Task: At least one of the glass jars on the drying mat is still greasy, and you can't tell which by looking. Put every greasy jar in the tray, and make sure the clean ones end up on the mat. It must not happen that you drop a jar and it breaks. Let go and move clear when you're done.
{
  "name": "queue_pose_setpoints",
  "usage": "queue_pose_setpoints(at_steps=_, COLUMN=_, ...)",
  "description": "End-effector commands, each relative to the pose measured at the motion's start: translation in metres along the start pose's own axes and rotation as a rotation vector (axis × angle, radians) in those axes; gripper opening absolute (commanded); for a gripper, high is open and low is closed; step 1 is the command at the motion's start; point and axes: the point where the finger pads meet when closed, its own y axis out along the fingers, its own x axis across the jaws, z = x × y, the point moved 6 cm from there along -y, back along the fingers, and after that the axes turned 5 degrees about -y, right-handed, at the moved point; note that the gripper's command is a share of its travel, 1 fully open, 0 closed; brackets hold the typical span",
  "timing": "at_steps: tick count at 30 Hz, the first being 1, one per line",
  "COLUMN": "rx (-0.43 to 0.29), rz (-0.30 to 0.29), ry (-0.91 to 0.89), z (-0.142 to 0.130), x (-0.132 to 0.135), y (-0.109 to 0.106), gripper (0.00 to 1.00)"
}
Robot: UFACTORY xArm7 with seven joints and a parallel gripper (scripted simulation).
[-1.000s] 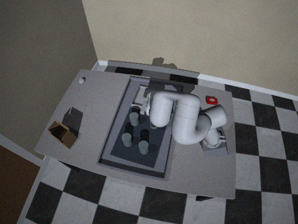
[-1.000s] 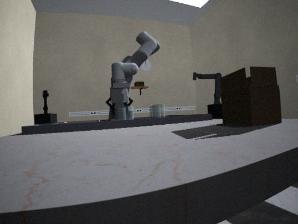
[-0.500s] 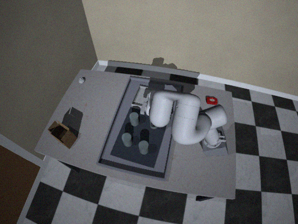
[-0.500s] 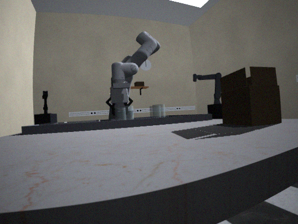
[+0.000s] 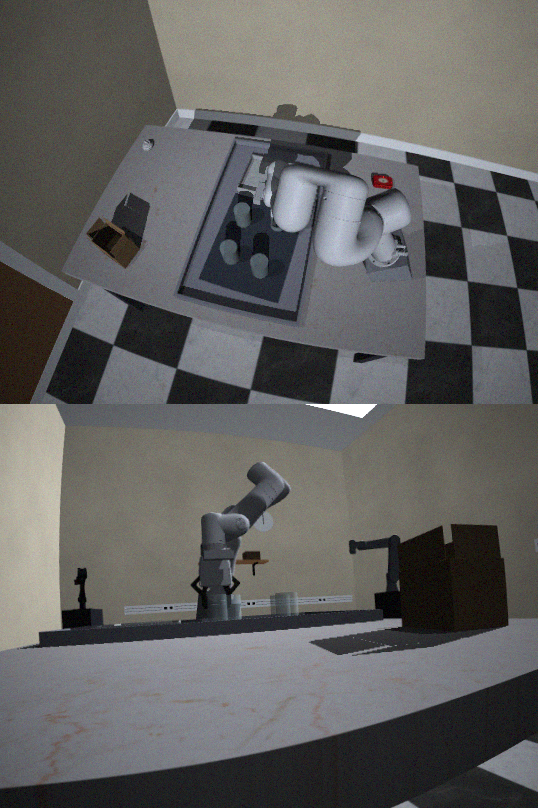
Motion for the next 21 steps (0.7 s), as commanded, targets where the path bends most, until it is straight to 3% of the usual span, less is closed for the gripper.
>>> queue_pose_setpoints(at_steps=1, rx=0.002, rz=-0.002, ry=0.001, z=0.001, x=0.0, y=-0.008, gripper=0.0)
queue_pose_setpoints(at_steps=21, rx=0.002, rz=-0.002, ry=0.001, z=0.0, x=0.0, y=-0.056, gripper=0.0)
